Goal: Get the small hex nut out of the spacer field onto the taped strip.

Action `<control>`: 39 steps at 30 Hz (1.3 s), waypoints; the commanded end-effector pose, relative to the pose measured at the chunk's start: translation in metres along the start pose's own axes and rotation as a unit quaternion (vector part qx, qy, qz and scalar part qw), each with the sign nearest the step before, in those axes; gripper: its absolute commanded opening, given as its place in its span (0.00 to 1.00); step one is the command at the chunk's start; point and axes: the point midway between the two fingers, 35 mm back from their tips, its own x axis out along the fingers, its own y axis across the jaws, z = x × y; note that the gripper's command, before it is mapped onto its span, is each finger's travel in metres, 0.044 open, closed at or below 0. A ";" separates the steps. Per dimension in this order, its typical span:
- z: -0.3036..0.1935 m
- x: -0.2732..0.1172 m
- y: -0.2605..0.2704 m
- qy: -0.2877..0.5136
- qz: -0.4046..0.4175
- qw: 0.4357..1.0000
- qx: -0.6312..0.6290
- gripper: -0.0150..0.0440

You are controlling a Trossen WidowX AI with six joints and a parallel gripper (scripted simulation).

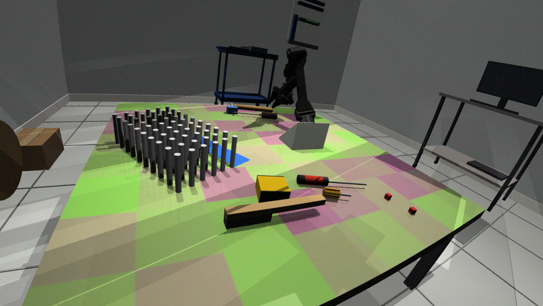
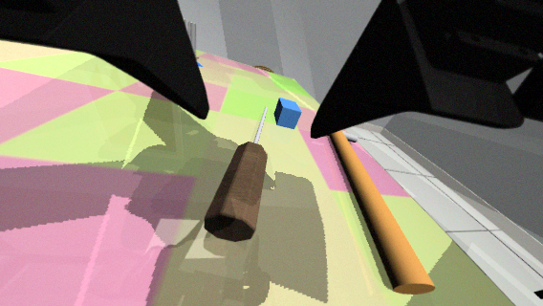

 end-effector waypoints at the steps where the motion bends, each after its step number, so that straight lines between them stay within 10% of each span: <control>1: -0.002 -0.001 0.001 0.002 0.004 1.000 0.002 0.73; 39: 0.023 0.033 -0.003 0.002 0.003 1.000 0.002 0.73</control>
